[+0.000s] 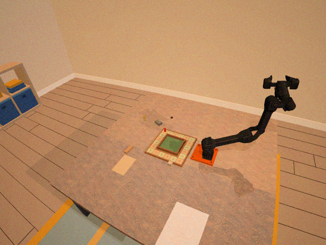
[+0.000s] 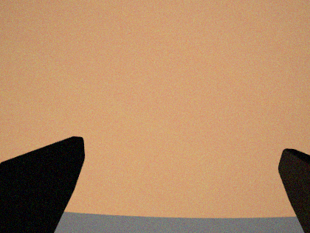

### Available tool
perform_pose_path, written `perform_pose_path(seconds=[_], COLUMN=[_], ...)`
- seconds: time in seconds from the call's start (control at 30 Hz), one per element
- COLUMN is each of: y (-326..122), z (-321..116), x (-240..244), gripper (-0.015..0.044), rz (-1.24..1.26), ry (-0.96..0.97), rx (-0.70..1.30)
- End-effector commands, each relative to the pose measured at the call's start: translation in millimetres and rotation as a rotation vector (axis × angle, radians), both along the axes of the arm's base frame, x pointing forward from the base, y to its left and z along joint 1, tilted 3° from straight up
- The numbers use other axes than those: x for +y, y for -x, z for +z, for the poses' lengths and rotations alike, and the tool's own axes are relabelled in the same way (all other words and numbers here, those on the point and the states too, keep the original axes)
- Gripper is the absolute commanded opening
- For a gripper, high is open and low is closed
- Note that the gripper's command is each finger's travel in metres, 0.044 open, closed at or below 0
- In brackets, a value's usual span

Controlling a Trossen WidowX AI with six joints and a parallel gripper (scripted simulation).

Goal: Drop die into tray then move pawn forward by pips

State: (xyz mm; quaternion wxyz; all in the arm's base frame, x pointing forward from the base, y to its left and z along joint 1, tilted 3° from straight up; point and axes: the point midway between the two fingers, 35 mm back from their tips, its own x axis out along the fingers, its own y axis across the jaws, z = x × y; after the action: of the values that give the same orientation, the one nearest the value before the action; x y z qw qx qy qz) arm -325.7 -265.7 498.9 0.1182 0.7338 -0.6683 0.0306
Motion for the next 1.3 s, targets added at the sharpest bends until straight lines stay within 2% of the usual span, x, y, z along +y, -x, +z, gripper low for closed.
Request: perform_pose_path(seconds=[0.0, 0.13, 0.47, 0.7, 1.0, 1.27], y=[-1, -19, -137, -239, -371, -482], z=[1, 21, 110, 149, 153, 115], x=[0, 8, 51, 97, 165, 234], gripper=[0.0374, 0.0275, 0.0275, 0.0275, 0.0275, 0.0275], rz=[-0.001, -0.023, -0.049, -0.035, 0.033, 0.159], ry=[0.003, 0.072, 0.356, 0.594, 0.911, 1.205], rx=[0.003, 0.071, 0.436, 0.692, 1.003, 1.254])
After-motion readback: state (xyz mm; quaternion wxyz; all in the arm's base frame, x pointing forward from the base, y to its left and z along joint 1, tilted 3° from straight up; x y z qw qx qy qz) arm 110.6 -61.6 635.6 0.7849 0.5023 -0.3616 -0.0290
